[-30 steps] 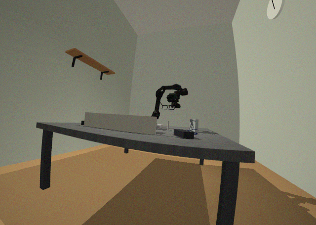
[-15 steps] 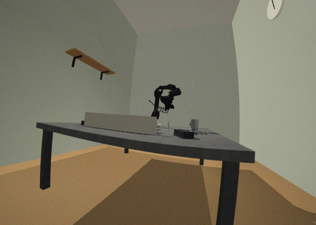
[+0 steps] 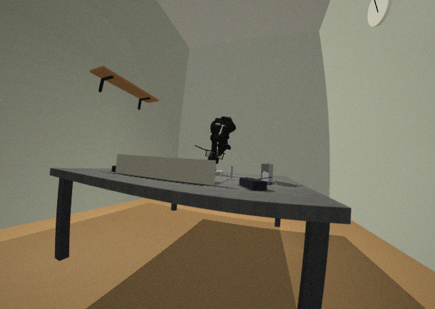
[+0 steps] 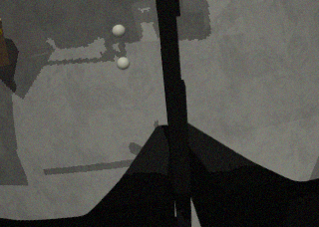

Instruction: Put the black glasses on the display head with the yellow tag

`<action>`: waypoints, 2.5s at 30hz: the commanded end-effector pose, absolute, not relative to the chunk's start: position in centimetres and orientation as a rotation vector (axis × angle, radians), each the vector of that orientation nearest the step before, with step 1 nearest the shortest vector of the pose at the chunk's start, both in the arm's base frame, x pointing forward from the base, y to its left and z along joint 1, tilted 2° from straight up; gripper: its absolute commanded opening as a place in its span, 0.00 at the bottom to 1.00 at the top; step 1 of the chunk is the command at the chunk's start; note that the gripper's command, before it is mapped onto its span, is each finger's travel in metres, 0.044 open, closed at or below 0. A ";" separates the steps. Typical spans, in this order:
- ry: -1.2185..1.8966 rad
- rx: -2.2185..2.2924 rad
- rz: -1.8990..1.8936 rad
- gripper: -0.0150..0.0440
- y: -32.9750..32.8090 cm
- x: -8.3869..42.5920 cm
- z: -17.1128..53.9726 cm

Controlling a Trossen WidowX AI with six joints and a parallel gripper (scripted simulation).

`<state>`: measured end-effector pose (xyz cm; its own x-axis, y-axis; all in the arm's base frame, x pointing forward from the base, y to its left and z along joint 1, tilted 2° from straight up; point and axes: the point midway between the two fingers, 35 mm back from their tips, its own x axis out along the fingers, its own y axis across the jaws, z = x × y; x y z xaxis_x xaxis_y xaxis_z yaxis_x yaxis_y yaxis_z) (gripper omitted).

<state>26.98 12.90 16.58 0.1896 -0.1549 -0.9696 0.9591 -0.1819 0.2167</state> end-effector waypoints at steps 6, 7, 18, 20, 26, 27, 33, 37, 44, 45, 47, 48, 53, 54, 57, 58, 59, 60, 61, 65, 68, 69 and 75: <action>1.004 1.318 -1.261 0.25 9.8 27.0 15.1; 1.019 1.318 -1.259 0.25 9.4 27.0 15.0; 1.113 1.332 -1.226 0.25 7.5 26.8 14.0; 1.106 1.343 -1.211 0.25 7.5 26.9 13.9; 1.065 1.376 -1.161 0.25 7.5 26.9 13.3; 1.061 1.376 -1.160 0.25 7.5 26.9 13.2; 1.061 1.346 -1.190 0.25 7.6 26.8 12.5; 1.070 1.338 -1.203 0.25 7.6 26.8 12.1; 1.071 1.337 -1.204 0.25 7.7 26.9 11.4; 1.071 1.337 -1.204 0.25 7.7 26.9 11.3; 1.072 1.339 -1.202 0.25 7.7 26.9 11.1; 1.073 1.340 -1.202 0.25 7.7 26.9 11.0; 1.077 1.344 -1.199 0.25 7.7 27.0 10.4; 1.077 1.344 -1.199 0.25 7.7 27.0 10.3; 1.077 1.344 -1.199 0.25 7.7 27.0 10.0; 1.077 1.344 -1.199 0.25 7.6 27.0 9.9; 1.077 1.344 -1.199 0.25 7.6 27.0 9.8; 1.077 1.344 -1.199 0.25 7.6 27.0 9.7; 1.077 1.344 -1.199 0.25 7.6 27.0 9.6; 1.077 1.344 -1.199 0.25 7.6 27.1 9.2; 1.077 1.344 -1.199 0.25 7.5 27.1 8.9; 1.077 1.344 -1.199 0.25 7.5 27.1 8.8; 1.077 1.344 -1.199 0.25 7.5 27.1 8.6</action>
<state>27.15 7.50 8.75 0.1153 -0.0023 -0.9933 0.9871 -0.1116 0.1148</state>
